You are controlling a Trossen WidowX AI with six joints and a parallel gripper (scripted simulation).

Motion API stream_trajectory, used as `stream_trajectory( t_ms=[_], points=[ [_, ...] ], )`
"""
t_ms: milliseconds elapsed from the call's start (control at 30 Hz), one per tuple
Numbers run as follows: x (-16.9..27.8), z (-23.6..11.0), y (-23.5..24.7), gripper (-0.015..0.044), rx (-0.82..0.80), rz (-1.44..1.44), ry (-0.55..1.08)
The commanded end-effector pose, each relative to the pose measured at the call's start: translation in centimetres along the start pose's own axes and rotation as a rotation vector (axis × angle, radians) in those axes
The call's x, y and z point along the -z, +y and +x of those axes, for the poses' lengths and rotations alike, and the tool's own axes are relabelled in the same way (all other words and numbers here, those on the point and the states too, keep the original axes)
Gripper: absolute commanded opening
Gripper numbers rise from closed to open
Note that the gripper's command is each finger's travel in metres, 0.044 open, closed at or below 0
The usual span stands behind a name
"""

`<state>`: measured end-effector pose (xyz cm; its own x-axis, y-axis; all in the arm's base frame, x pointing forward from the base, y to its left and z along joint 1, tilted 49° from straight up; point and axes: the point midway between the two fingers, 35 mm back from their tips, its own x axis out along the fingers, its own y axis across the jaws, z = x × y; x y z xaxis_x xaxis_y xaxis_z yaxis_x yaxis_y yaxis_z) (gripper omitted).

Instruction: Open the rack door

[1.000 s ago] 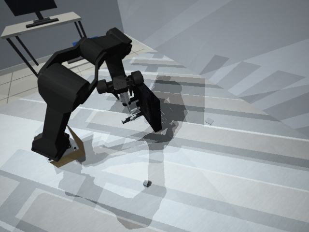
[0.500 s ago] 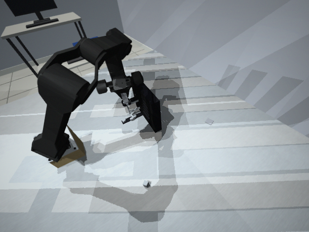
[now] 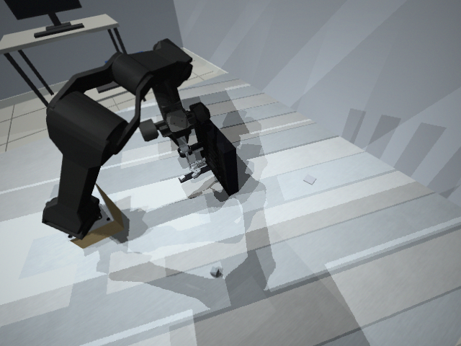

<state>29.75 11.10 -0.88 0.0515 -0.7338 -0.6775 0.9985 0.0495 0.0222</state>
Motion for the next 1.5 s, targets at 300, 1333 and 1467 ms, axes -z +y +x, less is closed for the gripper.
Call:
stream_trajectory(
  t_ms=[300, 1333, 1467],
  points=[
    [-1.0, 0.1, -1.9, 0.0016, 0.004, -0.311, -0.008],
    [-6.3, 0.0, -7.0, 0.0016, 0.010, -0.886, -0.008],
    [-7.2, 0.0, -7.4, 0.0016, 0.011, -0.954, -0.008]
  ],
)
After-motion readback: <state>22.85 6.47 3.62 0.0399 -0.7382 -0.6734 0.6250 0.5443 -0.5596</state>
